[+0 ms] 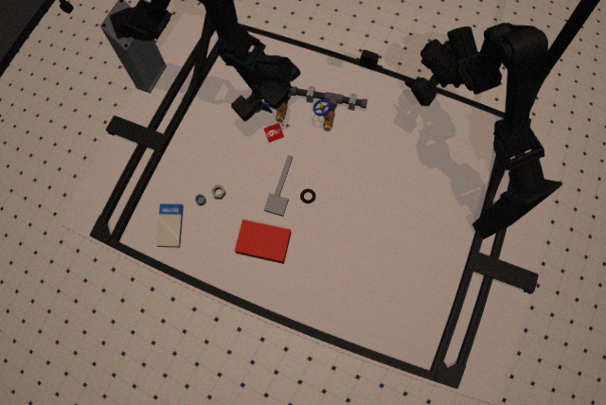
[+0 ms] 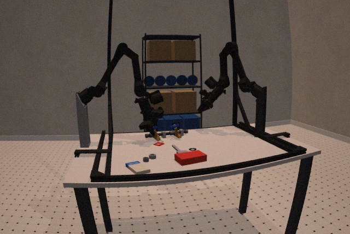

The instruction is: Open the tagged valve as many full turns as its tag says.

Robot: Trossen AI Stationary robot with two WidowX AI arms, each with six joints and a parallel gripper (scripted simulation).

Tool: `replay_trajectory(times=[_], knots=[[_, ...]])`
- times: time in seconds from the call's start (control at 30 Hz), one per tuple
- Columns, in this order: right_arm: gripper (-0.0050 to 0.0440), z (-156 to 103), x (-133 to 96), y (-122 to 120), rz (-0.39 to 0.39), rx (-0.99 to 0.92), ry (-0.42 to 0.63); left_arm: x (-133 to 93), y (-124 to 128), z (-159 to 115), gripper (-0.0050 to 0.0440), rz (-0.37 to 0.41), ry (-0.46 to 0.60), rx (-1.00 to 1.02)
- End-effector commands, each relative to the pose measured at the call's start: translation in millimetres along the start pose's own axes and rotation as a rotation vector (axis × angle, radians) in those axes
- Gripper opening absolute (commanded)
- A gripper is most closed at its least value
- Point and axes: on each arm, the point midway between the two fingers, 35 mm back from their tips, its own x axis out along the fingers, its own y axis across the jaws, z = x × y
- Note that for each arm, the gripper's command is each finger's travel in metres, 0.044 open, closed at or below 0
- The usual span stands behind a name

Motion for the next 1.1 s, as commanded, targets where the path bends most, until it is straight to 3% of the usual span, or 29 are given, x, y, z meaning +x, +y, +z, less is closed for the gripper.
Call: replay_trajectory(times=[0.0, 0.13, 0.4, 0.53, 0.87, 0.93, 1.07], knots=[[0.0088, 0.0, -0.4, 0.0, 0.001, -0.002, 0.000, 0.0, 0.0, 0.0, 0.0400, 0.000, 0.000, 0.000], [0.0000, 0.0, -0.4, 0.0, 0.001, -0.002, 0.000, 0.0, 0.0, 0.0, 0.0400, 0.000, 0.000, 0.000], [0.0000, 0.0, 0.0, 0.0, 0.000, -0.016, 0.000, 0.0, 0.0, 0.0, 0.0400, 0.000, 0.000, 0.000], [0.0000, 0.0, 0.0, 0.0, 0.000, -0.297, 0.000, 0.0, 0.0, 0.0, 0.0400, 0.000, 0.000, 0.000], [0.0000, 0.0, 0.0, 0.0, 0.000, -0.767, 0.000, 0.0, 0.0, 0.0, 0.0400, 0.000, 0.000, 0.000], [0.0000, 0.0, 0.0, 0.0, 0.000, -0.767, 0.000, 0.0, 0.0, 0.0, 0.0400, 0.000, 0.000, 0.000], [0.0000, 0.0, 0.0, 0.0, 0.001, -1.016, 0.000, 0.0, 0.0, 0.0, 0.0400, 0.000, 0.000, 0.000]])
